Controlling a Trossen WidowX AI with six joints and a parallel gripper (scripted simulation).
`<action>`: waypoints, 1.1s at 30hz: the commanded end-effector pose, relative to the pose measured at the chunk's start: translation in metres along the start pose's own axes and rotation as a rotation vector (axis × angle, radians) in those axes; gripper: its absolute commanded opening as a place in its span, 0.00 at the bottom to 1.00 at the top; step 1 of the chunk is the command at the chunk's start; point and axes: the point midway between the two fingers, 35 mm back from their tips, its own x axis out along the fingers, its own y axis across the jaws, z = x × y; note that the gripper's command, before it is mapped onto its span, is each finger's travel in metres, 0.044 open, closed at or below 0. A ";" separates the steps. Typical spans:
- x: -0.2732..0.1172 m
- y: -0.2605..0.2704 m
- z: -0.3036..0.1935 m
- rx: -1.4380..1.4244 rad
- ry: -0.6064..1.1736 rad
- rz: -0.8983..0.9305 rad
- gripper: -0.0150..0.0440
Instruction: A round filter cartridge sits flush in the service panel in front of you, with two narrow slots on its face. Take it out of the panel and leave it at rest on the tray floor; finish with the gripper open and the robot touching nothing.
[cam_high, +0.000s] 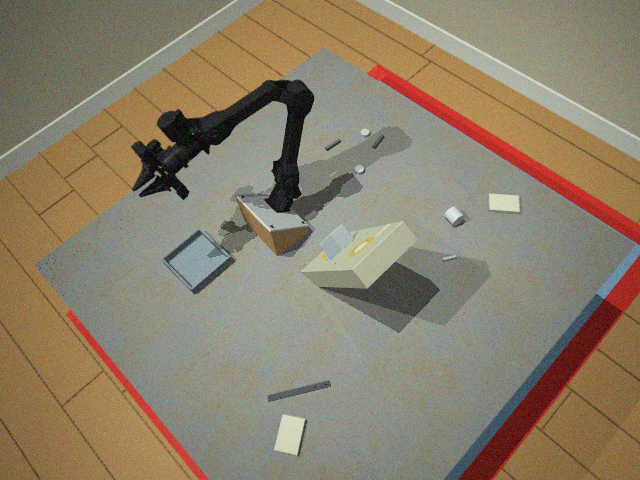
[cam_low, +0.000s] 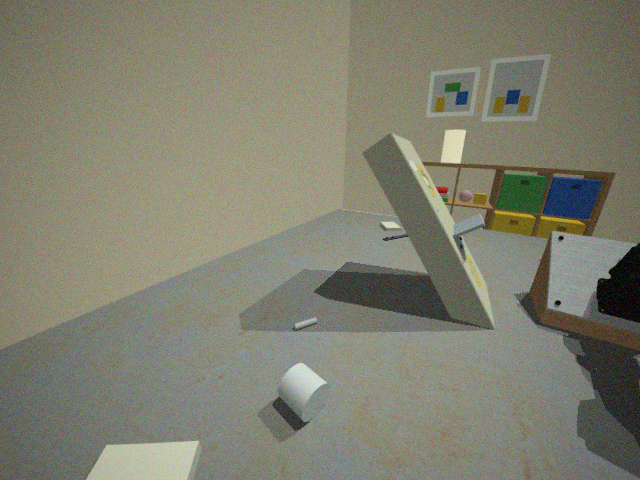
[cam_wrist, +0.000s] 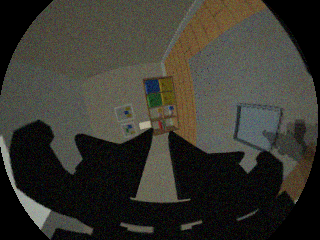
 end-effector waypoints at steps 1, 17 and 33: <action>-0.014 -0.018 -0.074 -0.531 0.216 -0.030 0.44; -0.075 -0.072 -0.203 -1.571 0.685 0.198 0.44; -0.168 -0.147 -0.289 -2.406 1.118 0.887 0.44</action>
